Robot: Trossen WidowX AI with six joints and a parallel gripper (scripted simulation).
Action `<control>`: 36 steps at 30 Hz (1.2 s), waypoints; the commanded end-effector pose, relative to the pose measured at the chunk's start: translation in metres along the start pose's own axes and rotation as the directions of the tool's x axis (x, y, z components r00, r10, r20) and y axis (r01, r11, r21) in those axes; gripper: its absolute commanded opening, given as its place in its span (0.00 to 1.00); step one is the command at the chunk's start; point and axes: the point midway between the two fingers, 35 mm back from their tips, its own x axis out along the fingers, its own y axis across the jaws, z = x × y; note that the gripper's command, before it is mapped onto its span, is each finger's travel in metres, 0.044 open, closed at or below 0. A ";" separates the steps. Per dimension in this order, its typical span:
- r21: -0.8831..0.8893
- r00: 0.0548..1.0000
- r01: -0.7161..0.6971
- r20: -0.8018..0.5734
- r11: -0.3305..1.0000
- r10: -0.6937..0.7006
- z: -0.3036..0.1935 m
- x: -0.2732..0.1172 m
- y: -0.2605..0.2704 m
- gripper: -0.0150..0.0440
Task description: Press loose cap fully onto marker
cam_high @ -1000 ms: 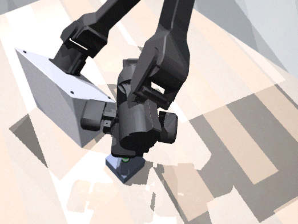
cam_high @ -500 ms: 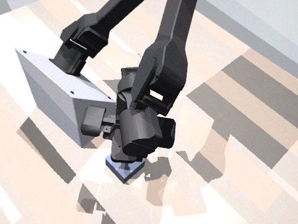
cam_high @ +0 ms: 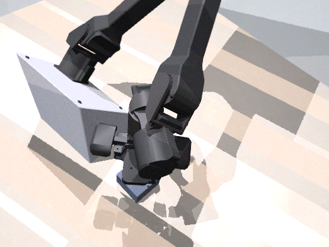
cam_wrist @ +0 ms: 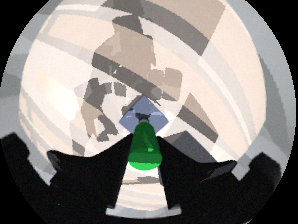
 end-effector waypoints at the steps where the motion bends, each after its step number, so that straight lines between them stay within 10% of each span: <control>1: 0.003 1.000 -0.006 -0.003 1.000 0.006 -0.001 0.008 0.000 0.25; 15: 0.003 1.000 -0.006 -0.004 1.000 0.006 -0.002 0.013 0.000 0.25; 31: 0.000 1.000 -0.002 -0.003 1.000 0.002 -0.002 0.013 0.000 0.97; 36: 0.001 1.000 -0.001 -0.001 1.000 0.001 0.000 0.001 0.000 1.00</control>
